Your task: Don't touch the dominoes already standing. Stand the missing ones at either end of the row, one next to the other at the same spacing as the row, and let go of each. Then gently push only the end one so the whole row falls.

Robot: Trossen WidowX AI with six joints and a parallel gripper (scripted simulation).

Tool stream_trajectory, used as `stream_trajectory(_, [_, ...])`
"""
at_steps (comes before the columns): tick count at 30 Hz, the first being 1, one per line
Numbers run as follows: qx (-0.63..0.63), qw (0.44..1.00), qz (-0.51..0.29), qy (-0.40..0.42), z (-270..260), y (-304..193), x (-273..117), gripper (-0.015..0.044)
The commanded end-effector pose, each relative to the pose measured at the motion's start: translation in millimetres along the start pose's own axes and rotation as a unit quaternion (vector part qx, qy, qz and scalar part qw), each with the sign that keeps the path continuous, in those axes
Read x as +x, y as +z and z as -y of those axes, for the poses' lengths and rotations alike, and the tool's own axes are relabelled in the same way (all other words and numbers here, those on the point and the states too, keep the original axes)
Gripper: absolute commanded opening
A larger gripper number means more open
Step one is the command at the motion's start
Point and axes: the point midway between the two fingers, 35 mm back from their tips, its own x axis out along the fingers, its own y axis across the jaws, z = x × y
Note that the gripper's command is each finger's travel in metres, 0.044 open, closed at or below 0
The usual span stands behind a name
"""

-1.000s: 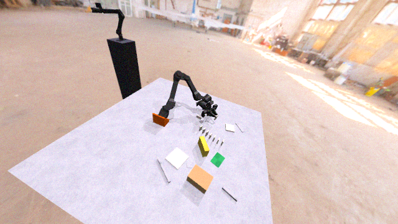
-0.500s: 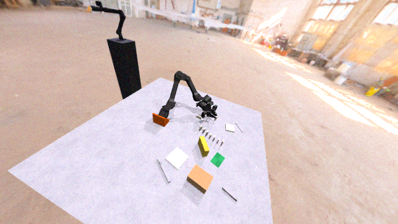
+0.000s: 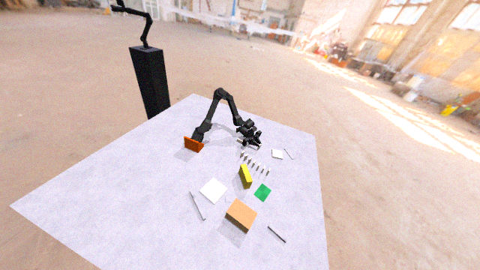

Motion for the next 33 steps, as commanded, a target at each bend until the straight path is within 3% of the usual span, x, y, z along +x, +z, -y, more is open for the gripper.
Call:
stream_trajectory(1, [0.004,1.0,0.004,0.001,-1.2,0.4,0.3,0.0107])
stream_trajectory(2, [0.004,1.0,0.004,0.001,-1.2,0.4,0.3,0.0107])
stream_trajectory(15, [0.004,1.0,0.004,0.001,-1.2,0.4,0.3,0.044])
stream_trajectory(18, [0.004,1.0,0.003,0.0,-1.2,3.1,0.2,0.044])
stream_trajectory(22, [-0.001,1.0,0.001,0.0,-0.1,46.3,-4.2,0.044])
stream_trajectory(27, [-0.003,1.0,-0.001,0.0,-0.1,48.7,-4.0,0.044])
stream_trajectory(33, [-0.094,0.989,-0.108,-0.035,-3.4,41.3,26.7,0.044])
